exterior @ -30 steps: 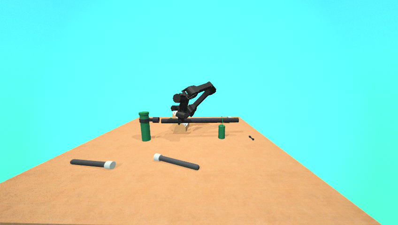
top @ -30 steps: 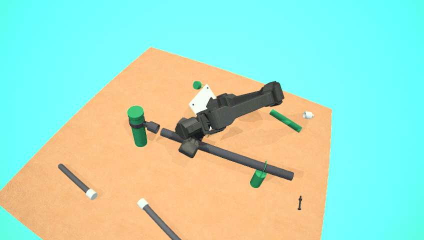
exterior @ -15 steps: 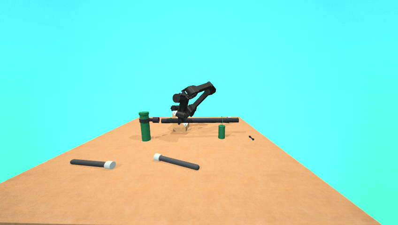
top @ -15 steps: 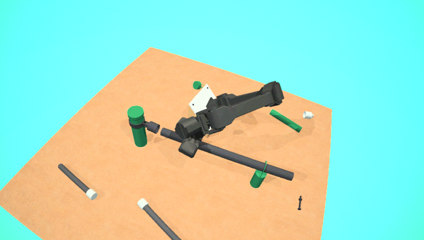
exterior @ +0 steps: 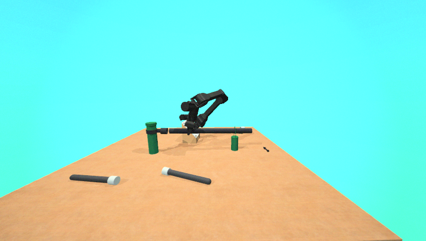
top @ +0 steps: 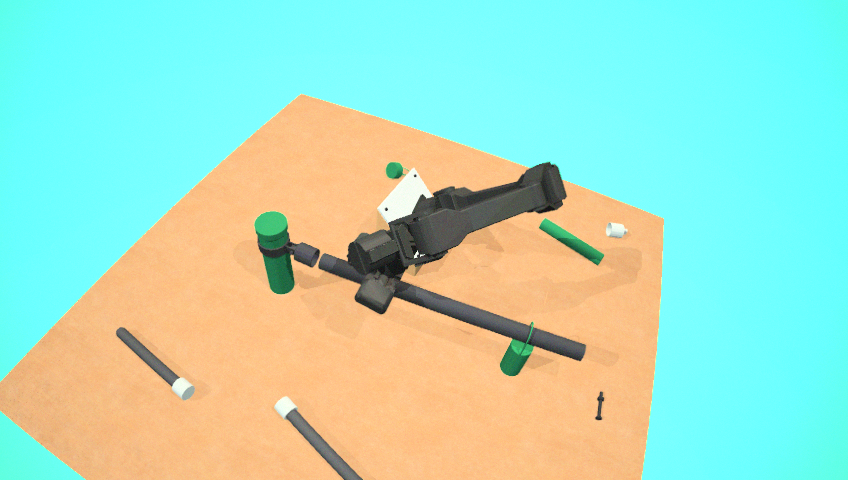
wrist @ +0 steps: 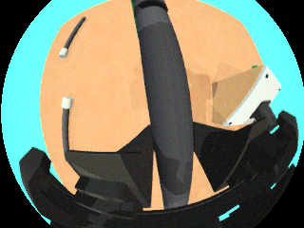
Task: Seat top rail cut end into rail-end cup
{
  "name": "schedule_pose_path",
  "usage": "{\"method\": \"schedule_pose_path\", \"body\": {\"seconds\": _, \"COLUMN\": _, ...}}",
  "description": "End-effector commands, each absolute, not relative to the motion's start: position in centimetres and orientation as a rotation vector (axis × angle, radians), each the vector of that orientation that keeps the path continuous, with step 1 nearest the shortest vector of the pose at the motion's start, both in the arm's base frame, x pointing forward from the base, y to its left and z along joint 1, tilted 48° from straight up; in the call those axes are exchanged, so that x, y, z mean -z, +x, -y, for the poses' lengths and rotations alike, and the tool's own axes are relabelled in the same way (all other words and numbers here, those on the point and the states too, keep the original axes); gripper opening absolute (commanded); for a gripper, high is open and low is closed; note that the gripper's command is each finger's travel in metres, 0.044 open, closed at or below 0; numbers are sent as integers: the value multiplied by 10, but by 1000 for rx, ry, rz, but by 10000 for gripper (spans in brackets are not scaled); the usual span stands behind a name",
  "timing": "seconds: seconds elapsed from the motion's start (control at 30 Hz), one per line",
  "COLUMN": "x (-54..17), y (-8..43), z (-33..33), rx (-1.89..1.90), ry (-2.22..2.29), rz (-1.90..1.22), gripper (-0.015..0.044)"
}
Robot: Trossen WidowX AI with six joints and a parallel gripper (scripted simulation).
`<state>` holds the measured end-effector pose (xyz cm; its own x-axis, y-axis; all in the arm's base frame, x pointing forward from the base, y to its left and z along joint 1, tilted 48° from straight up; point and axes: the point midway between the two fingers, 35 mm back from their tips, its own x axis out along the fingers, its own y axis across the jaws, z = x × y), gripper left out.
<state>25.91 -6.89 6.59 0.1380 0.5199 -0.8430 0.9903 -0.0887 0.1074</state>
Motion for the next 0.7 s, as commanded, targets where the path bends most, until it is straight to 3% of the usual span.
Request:
{"method": "schedule_pose_path", "body": {"seconds": 0.0, "x": -62, "y": 259, "z": 77, "rx": 848, "ry": 1703, "rz": -1456, "gripper": 0}}
{"method": "schedule_pose_path", "body": {"seconds": 0.67, "x": -50, "y": 259, "z": 84, "rx": 841, "ry": 1705, "rz": -1468, "gripper": 0}}
